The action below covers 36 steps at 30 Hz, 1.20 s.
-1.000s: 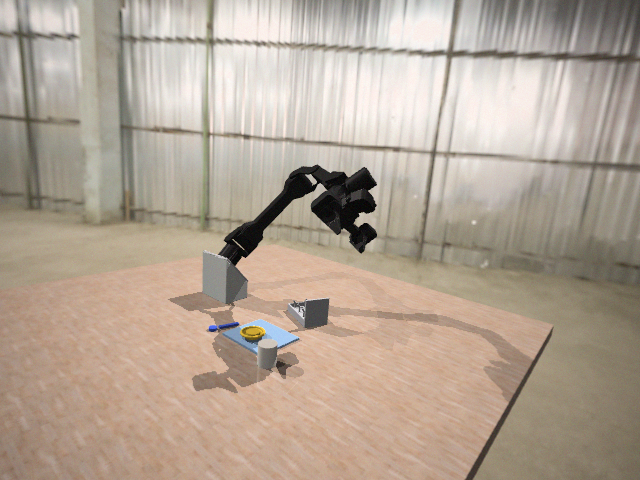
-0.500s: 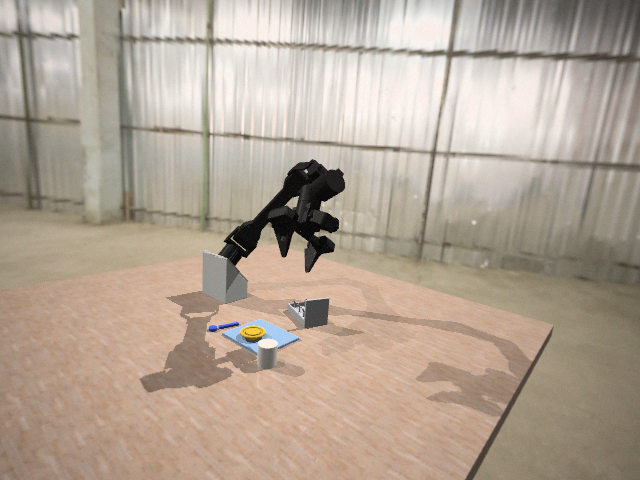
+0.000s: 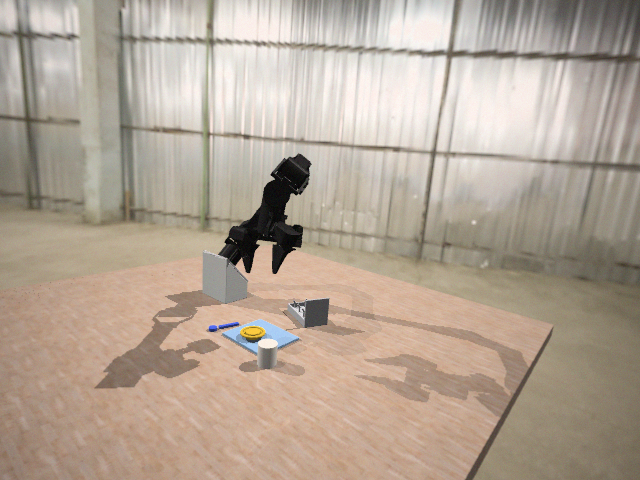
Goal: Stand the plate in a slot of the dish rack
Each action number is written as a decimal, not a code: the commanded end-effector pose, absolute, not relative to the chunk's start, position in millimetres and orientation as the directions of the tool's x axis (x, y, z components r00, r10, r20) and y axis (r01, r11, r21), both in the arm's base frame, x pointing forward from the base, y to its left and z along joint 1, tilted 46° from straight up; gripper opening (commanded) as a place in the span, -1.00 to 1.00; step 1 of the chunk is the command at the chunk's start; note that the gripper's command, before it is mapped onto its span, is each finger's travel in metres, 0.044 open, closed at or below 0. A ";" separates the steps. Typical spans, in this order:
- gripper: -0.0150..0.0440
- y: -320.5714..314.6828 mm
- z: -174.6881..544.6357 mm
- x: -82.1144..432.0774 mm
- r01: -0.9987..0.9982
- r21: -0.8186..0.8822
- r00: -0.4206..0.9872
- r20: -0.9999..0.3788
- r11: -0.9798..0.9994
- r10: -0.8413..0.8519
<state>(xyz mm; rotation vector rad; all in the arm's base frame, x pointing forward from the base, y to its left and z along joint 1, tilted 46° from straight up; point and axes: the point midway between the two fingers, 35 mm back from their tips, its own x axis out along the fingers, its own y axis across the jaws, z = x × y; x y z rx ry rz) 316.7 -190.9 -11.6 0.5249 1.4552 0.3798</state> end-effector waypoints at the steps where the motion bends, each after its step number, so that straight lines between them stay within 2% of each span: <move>1: 0.86 -188.5 -16.7 300.2 0.053 0.655 0.064 -0.755 0.754 0.652; 4: 0.86 -187.3 -17.3 291.4 0.047 0.708 0.058 -0.707 0.705 0.705; 10: 0.86 -185.7 -19.1 291.1 0.046 0.711 0.058 -0.703 0.702 0.709; 19: 0.86 -105.0 -93.7 285.6 0.045 0.714 0.059 -0.700 0.699 0.712; 36: 0.86 -87.3 -105.1 295.8 0.045 0.714 0.060 -0.700 0.698 0.712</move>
